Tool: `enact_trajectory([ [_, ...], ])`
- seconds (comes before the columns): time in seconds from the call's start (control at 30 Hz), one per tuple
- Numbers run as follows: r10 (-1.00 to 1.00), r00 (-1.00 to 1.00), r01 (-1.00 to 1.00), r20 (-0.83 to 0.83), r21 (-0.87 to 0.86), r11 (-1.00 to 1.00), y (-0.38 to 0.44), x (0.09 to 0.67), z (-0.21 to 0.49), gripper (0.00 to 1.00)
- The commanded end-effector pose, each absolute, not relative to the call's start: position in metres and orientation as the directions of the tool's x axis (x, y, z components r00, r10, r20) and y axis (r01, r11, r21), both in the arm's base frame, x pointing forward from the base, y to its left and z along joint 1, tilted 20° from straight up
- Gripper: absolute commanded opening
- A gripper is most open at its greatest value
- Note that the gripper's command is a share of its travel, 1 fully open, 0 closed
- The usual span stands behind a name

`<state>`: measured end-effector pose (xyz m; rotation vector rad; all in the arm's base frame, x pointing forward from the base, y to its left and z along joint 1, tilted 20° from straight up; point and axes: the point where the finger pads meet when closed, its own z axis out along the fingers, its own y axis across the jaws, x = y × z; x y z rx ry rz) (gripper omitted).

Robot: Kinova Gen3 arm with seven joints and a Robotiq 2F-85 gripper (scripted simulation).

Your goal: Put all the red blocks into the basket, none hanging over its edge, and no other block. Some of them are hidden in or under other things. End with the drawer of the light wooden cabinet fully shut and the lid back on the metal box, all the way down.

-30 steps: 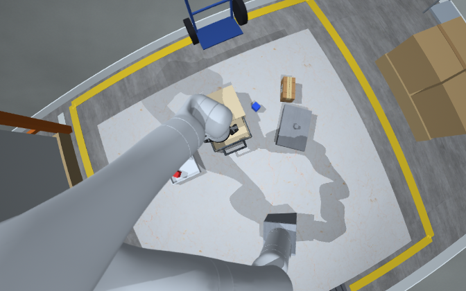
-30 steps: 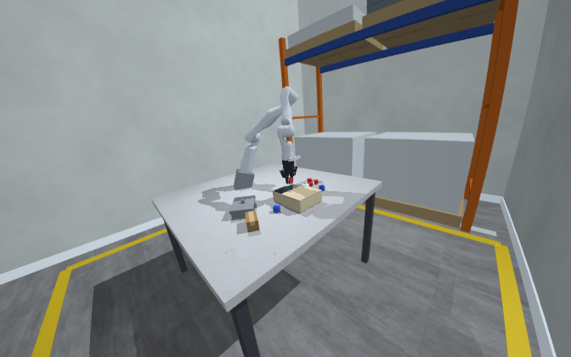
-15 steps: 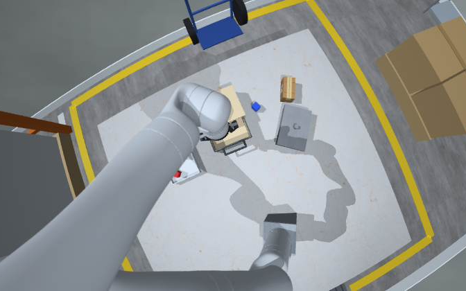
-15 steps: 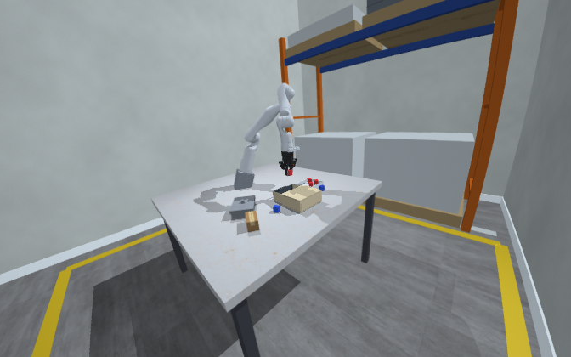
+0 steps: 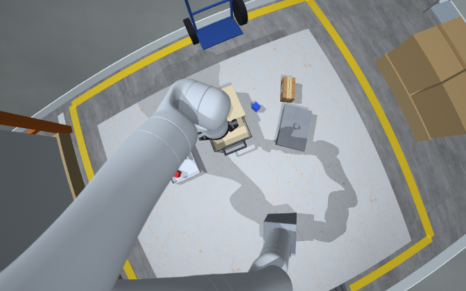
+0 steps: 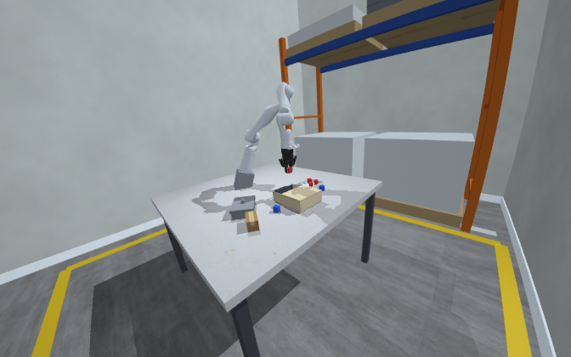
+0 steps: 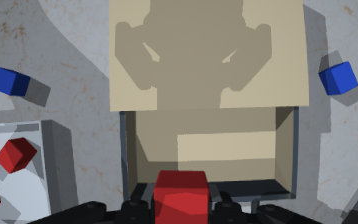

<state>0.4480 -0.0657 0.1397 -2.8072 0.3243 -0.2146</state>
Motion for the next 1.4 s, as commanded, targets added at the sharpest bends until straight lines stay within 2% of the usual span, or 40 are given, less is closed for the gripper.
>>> enact_trajectory([
  [0.0, -0.245, 0.963, -0.199, 0.114, -0.317, -0.927, -0.066, 0.448, 0.141, 0.10],
  [0.57, -0.300, 0.949, -0.257, 0.093, -0.318, -0.913, -0.048, 0.450, 0.145, 0.10],
  [1.37, -0.625, 0.780, -0.599, -0.029, -0.320, -0.734, 0.065, 0.442, 0.176, 0.10],
])
